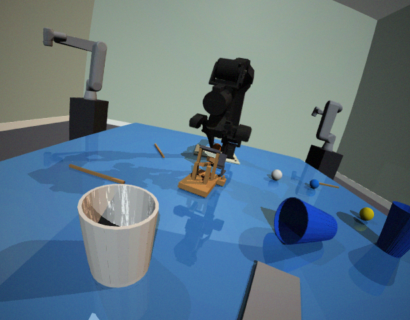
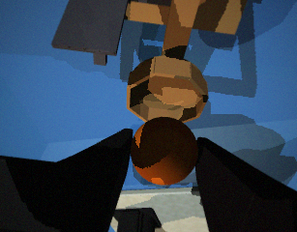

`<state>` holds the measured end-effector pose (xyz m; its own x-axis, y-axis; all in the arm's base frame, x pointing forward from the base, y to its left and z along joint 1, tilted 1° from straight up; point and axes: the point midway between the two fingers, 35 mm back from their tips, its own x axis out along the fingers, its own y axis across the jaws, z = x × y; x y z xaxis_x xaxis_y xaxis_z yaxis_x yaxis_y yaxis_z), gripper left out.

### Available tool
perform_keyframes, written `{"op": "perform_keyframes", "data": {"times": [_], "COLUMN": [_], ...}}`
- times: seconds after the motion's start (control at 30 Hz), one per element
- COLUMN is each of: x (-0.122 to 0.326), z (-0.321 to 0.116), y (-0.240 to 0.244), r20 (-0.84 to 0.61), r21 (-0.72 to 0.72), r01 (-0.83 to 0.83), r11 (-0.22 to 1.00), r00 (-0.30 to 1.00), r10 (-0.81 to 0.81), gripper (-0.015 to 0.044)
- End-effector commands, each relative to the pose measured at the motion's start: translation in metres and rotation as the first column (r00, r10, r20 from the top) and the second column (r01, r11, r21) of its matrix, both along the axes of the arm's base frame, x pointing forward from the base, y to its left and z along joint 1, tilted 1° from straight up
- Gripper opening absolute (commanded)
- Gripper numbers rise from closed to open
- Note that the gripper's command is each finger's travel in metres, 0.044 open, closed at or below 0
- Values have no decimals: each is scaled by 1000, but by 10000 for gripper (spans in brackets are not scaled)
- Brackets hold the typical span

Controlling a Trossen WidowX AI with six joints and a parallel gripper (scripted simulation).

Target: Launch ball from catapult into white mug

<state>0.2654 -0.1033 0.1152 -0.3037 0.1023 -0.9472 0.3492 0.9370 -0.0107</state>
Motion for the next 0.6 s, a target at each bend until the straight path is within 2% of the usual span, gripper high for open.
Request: {"op": "perform_keyframes", "data": {"times": [0.0,0.4,0.57], "x": [-2,-2,0], "z": [-7,-21,-15], "y": [1,0,-1], "r20": [-11,-11,-3], "r21": [12,12,4], "r01": [15,15,9], "r11": [1000,1000,1000], "r00": [1000,1000,1000], "r10": [-15,-15,-9], "gripper": [0,0,0]}}
